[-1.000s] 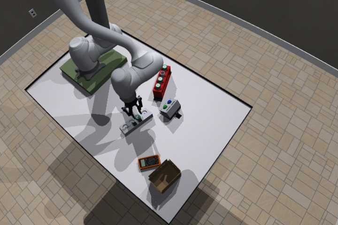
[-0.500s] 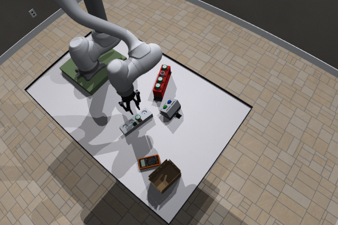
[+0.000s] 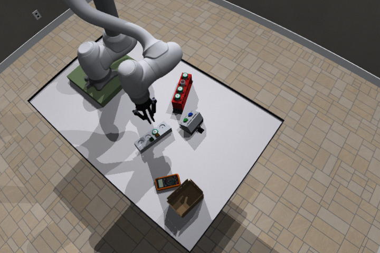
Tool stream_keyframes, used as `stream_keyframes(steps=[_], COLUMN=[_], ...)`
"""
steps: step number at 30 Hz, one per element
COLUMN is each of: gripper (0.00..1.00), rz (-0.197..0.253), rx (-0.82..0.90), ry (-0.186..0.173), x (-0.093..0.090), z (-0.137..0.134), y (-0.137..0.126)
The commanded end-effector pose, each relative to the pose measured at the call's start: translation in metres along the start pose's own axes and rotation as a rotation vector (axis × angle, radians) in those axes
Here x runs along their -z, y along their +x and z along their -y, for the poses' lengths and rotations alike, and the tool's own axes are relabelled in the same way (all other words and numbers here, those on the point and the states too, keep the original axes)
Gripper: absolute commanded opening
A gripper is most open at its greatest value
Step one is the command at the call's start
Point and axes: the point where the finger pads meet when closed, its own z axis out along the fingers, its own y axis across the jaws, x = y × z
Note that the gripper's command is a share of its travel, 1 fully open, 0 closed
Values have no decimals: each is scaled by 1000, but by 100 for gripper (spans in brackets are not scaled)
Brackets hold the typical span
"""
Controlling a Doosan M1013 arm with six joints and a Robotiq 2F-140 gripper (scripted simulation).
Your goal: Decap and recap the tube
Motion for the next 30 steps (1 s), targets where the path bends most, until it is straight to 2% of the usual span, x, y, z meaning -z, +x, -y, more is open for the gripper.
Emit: stream_keyframes(steps=[1, 10, 12, 14, 25, 30], gripper=[10, 10, 10, 10, 10, 10], rz=[2, 2, 2, 2, 2, 3], rx=[-279, -660, -660, -821, -1270, -1281], ry=[2, -1, -1, -1, 0, 1], x=[-6, -15, -15, -19, -30, -36], z=[-29, -65, -65, -80, -127, -148], y=[-7, -16, -16, -20, -31, -36])
